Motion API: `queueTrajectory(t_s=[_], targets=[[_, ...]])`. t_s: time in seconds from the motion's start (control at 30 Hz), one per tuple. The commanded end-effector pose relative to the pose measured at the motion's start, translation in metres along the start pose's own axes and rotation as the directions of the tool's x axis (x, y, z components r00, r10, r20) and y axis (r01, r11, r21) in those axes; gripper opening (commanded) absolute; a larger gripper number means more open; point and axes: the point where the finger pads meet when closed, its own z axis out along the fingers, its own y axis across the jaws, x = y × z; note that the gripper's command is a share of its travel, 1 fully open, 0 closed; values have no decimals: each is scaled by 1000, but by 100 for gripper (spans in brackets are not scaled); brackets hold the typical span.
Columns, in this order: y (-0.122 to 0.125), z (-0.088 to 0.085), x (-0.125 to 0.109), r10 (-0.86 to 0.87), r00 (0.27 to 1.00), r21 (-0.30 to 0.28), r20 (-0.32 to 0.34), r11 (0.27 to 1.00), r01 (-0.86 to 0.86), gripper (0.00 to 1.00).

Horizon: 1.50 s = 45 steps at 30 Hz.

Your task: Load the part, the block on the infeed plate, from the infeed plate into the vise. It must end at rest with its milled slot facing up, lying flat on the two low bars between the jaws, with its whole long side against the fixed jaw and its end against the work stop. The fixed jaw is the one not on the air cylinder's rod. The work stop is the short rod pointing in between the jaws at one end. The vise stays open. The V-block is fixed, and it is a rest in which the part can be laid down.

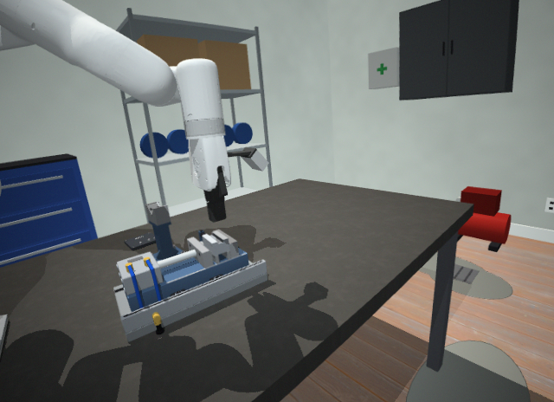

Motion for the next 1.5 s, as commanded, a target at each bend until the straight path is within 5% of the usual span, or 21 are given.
queueTrajectory(t_s=[0.0, 0.67, 1.47], targets=[[0, -2, 1, 0, 1000, -1, -4, 1000, 0, 0], [0, 1, 1, 0, 1000, -1, -4, 1000, 0, 0], [1, 29, 3, 0, 1000, -1, -3, 1000, 0, 0]])
